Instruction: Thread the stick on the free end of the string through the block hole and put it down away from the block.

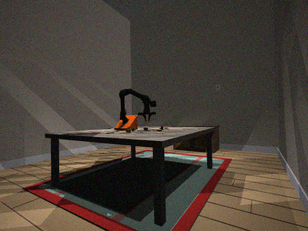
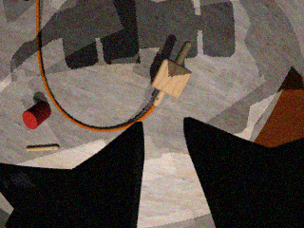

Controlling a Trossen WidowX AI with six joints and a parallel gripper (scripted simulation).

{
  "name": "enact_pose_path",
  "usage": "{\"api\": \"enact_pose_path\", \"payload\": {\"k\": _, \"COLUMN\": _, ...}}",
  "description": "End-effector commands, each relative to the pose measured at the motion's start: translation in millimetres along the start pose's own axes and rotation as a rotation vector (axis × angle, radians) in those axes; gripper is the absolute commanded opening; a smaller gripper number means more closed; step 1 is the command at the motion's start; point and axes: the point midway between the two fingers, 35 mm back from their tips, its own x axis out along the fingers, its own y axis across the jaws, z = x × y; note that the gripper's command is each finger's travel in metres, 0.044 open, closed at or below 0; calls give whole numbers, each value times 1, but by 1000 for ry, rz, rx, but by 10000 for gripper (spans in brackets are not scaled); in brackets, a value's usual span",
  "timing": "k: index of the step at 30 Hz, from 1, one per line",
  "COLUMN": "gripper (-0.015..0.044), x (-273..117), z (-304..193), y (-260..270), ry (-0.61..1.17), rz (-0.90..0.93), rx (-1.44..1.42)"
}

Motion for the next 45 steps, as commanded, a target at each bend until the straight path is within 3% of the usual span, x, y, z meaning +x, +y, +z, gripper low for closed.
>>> {"api": "enact_pose_path", "payload": {"k": 1, "gripper": 124, "x": -1, "z": 9, "y": -5, "ry": -4, "rz": -4, "rx": -469}}
{"api": "enact_pose_path", "payload": {"k": 11, "gripper": 124, "x": -1, "z": 23, "y": -15, "ry": 2, "rz": -11, "rx": -1422}}
{"api": "enact_pose_path", "payload": {"k": 30, "gripper": 124, "x": 0, "z": 39, "y": -28, "ry": 20, "rz": -15, "rx": -2573}}
{"api": "enact_pose_path", "payload": {"k": 45, "gripper": 124, "x": 0, "z": 40, "y": -28, "ry": 21, "rz": -15, "rx": -2613}}
